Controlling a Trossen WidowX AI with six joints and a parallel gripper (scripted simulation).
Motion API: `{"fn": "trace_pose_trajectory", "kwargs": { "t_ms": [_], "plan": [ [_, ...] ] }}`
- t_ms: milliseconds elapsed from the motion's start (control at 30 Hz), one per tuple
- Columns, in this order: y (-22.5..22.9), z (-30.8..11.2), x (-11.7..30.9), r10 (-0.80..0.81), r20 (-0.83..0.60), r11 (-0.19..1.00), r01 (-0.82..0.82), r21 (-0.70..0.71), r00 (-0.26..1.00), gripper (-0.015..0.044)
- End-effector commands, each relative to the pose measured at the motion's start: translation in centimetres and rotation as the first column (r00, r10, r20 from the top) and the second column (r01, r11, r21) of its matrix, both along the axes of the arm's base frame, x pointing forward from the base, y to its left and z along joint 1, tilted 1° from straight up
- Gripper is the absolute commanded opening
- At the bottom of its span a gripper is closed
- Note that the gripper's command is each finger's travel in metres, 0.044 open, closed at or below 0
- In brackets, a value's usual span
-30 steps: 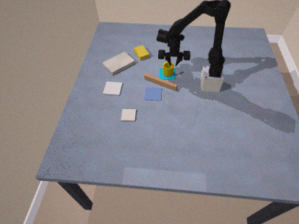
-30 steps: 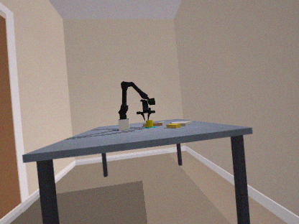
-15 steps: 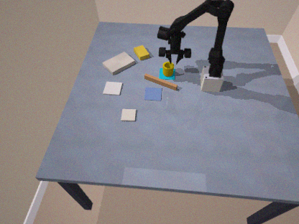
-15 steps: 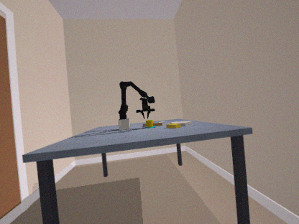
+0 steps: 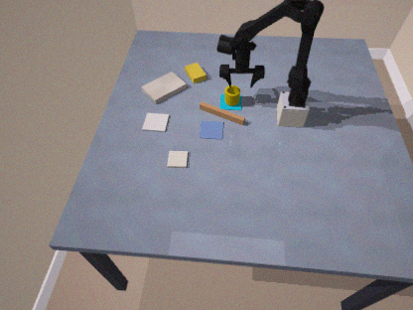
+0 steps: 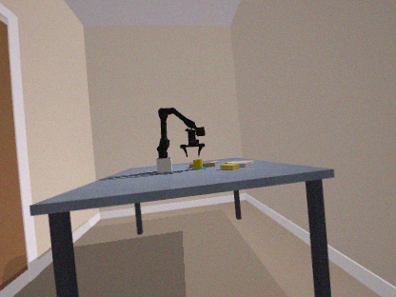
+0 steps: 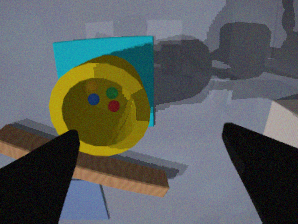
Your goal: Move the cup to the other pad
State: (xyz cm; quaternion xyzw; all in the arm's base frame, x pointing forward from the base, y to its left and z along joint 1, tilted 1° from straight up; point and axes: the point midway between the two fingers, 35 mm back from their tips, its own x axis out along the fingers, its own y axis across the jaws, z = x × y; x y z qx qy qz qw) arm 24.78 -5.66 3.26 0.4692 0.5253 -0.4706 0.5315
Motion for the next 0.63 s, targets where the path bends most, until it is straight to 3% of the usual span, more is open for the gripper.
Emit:
{"fn": "trace_pose_trajectory", "kwargs": {
  "t_ms": [0,267,600],
  "plan": [
    [0.0,2.0,0.3,0.002,0.021,1.000,-0.001,-0.004,1.000,0.0440],
    [0.0,5.6,-0.1,0.003,0.027,1.000,-0.003,-0.003,1.000,0.0440],
    [-0.1,5.2,0.0,0.000,0.021,1.000,0.000,-0.005,1.000,0.0440]
  ]
}}
